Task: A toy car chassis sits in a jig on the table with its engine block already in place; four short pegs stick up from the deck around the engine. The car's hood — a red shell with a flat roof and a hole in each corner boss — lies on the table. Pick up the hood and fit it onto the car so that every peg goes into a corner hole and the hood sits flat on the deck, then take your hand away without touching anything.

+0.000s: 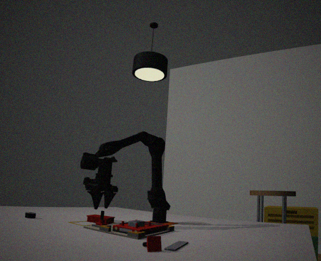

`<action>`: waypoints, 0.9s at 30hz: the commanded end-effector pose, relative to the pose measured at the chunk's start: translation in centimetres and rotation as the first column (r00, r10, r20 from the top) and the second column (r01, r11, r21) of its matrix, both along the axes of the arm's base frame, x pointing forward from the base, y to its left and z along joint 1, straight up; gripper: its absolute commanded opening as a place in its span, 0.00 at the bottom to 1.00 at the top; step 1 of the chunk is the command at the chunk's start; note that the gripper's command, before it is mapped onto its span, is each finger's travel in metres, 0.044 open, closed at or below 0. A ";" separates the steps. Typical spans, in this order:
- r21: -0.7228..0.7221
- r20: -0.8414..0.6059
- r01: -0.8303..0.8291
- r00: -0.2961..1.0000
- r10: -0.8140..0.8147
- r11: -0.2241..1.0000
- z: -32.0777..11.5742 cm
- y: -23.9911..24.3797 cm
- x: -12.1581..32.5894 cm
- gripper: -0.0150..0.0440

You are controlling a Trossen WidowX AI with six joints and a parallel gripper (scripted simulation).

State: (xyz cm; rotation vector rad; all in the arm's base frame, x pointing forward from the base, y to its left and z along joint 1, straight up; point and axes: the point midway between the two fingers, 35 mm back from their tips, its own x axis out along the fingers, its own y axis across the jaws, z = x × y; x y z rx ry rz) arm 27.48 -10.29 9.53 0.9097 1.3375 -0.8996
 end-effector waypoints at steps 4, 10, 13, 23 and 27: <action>0.003 -0.005 -0.003 1.000 0.003 1.000 -0.8 0.1 -0.1 1.00; 0.003 -0.005 -0.003 1.000 0.003 1.000 -1.2 0.1 -0.1 1.00; 0.003 -0.005 -0.003 1.000 0.003 1.000 -1.4 0.1 -0.1 1.00; 0.003 -0.006 -0.003 1.000 0.003 1.000 -2.2 0.1 -0.1 1.00; 0.003 -0.006 -0.003 1.000 0.003 1.000 -2.5 0.1 -0.1 1.00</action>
